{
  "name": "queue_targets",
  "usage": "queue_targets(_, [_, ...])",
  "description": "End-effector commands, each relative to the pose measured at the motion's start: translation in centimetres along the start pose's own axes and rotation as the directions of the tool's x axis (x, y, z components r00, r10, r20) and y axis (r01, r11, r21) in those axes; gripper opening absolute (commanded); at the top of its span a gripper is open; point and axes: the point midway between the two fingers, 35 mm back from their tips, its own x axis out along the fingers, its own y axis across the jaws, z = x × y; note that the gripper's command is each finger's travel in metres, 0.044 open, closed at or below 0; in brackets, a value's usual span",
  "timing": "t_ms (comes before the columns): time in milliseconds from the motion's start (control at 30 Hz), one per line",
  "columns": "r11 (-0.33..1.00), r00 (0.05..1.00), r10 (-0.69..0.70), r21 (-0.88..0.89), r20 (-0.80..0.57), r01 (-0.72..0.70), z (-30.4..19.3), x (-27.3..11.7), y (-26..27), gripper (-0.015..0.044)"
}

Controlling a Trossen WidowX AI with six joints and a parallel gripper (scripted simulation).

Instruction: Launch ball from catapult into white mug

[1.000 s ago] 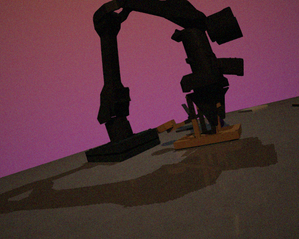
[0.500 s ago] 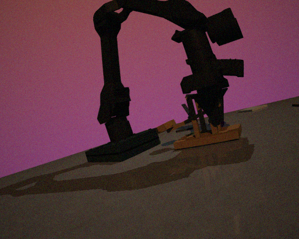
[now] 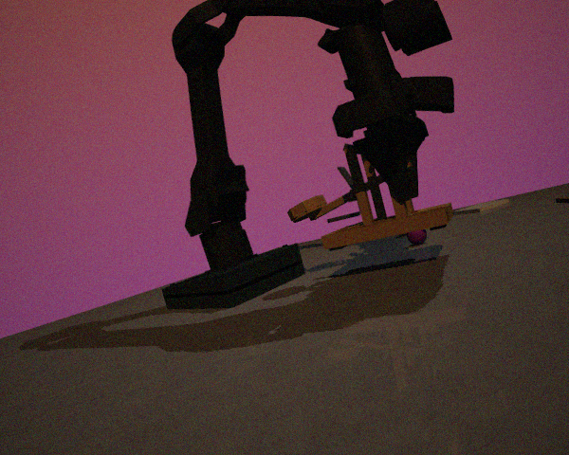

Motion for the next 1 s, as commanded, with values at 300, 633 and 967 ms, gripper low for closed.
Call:
queue_targets(300, [0.999, 1.0, 0.005, -0.054, 0.007, -0.005, 8.8, -1.0, 3.5, 0.0])
queue_targets(633, [0.998, 1.0, 0.006, -0.058, 0.007, -0.005, 9.2, -0.2, 3.9, 0.0])
queue_targets(967, [0.998, 1.0, 0.006, -0.058, 0.007, -0.005, 9.3, 1.5, 3.9, 0.0])
